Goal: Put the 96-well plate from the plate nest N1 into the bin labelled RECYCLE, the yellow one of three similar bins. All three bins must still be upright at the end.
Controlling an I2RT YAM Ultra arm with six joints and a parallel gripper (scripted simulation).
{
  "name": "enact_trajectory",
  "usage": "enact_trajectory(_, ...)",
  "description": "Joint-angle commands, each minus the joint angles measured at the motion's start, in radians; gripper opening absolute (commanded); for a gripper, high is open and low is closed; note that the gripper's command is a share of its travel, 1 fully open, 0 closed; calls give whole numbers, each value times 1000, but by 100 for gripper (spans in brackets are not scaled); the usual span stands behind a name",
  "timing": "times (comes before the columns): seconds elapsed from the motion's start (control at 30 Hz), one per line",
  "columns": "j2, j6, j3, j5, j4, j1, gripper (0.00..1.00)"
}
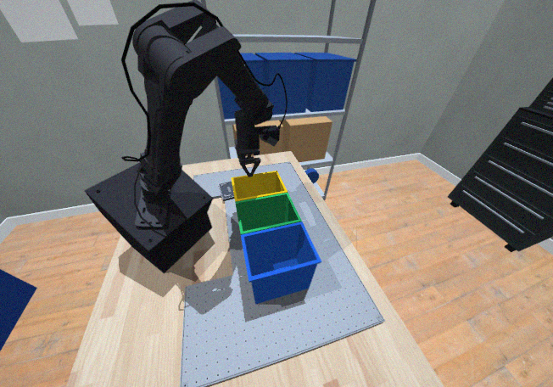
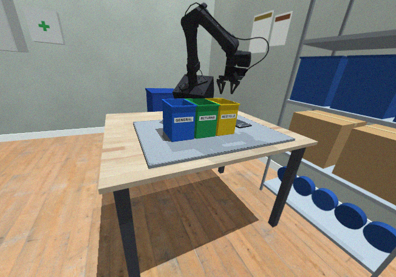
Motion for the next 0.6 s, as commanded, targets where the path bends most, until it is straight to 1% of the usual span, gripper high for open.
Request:
enact_trajectory(0.0,18,52,43,19,8,41,82)
enact_trajectory(0.43,129,191,86,23,-6,162,82)
enact_trajectory(0.5,129,191,86,23,-6,162,82)
enact_trajectory(0.57,149,212,97,23,-8,180,82)
